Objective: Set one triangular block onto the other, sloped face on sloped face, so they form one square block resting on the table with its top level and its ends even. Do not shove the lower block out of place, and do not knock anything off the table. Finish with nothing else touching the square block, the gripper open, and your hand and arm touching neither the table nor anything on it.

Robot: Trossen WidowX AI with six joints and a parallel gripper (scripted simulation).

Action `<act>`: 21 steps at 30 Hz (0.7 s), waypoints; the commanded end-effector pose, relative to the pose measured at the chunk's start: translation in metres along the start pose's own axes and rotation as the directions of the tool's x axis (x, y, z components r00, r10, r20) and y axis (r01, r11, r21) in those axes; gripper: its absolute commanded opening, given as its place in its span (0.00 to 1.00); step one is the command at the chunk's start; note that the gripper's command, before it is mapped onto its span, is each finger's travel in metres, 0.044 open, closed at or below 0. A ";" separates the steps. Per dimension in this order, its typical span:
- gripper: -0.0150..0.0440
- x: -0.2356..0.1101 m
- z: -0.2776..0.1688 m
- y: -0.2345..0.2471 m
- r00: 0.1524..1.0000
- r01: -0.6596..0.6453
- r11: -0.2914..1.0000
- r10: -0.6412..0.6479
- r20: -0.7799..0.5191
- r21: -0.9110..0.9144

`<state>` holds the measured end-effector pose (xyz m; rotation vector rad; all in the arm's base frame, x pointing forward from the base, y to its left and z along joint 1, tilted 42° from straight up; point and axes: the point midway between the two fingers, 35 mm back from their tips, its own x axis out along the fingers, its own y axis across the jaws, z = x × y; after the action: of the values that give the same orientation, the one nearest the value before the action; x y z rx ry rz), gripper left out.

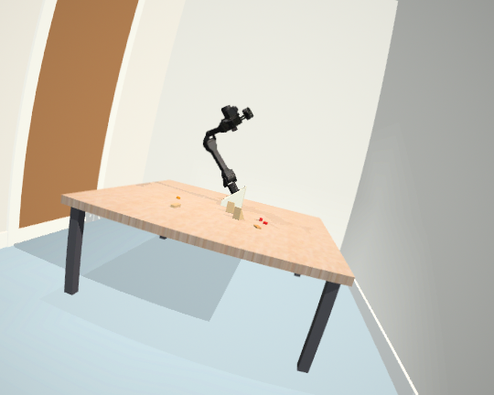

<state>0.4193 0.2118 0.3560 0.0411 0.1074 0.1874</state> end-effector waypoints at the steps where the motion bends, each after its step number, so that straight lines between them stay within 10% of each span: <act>1: 1.00 0.027 -0.039 -0.013 0.985 0.060 0.998 -0.056 -0.164 0.021; 11: 1.00 0.068 -0.185 -0.086 0.686 0.373 0.928 -0.289 -0.668 -0.018; 21: 1.00 0.022 -0.312 -0.173 0.018 0.674 0.672 -0.431 -0.902 -0.308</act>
<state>0.4527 0.0740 0.0553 0.0884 1.2944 -0.5803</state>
